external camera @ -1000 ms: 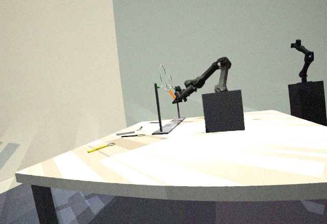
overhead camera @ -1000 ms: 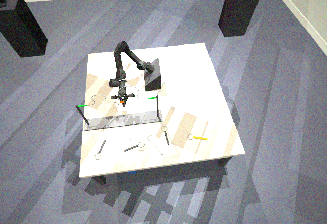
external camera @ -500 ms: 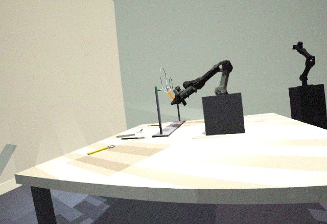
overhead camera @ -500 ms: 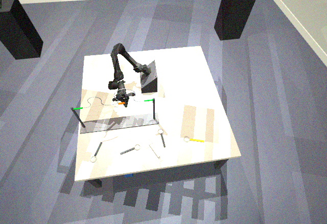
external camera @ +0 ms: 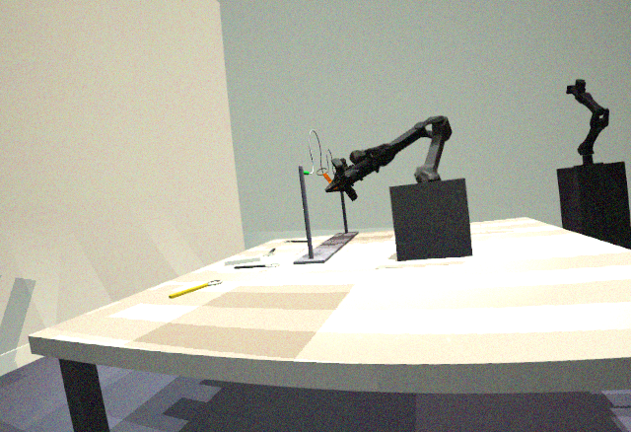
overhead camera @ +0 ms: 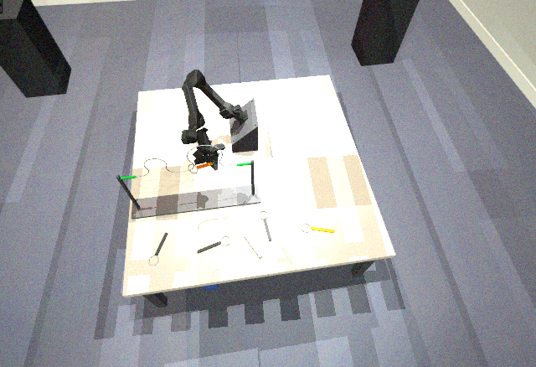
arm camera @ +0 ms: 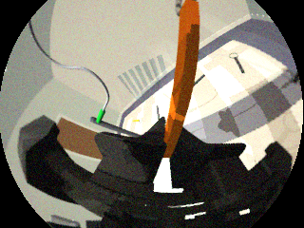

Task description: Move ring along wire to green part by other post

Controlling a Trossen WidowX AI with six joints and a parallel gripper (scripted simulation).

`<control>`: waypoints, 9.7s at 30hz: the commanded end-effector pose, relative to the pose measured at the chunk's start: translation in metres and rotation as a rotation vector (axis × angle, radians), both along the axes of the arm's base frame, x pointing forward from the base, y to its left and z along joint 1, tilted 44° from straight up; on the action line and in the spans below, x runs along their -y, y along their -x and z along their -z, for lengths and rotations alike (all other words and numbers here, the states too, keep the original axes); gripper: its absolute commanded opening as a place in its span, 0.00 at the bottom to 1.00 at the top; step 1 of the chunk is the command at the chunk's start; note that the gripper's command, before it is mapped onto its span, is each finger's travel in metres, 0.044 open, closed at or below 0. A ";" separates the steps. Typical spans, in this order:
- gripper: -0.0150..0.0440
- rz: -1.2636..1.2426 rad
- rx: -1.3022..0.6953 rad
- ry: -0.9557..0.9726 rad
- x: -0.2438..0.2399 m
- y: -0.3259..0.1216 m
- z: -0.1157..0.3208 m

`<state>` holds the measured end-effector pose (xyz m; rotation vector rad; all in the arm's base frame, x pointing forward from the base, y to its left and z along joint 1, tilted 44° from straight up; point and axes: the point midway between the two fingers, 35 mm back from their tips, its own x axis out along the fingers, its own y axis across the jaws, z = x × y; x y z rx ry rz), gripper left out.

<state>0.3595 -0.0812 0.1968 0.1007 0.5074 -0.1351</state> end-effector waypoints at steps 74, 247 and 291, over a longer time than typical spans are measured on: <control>0.00 -0.005 0.041 -0.850 -0.125 -0.005 -0.106; 0.00 -0.011 -0.054 1.454 -0.054 -0.003 -0.117; 0.00 -0.014 -0.079 2.041 -0.055 -0.003 -0.140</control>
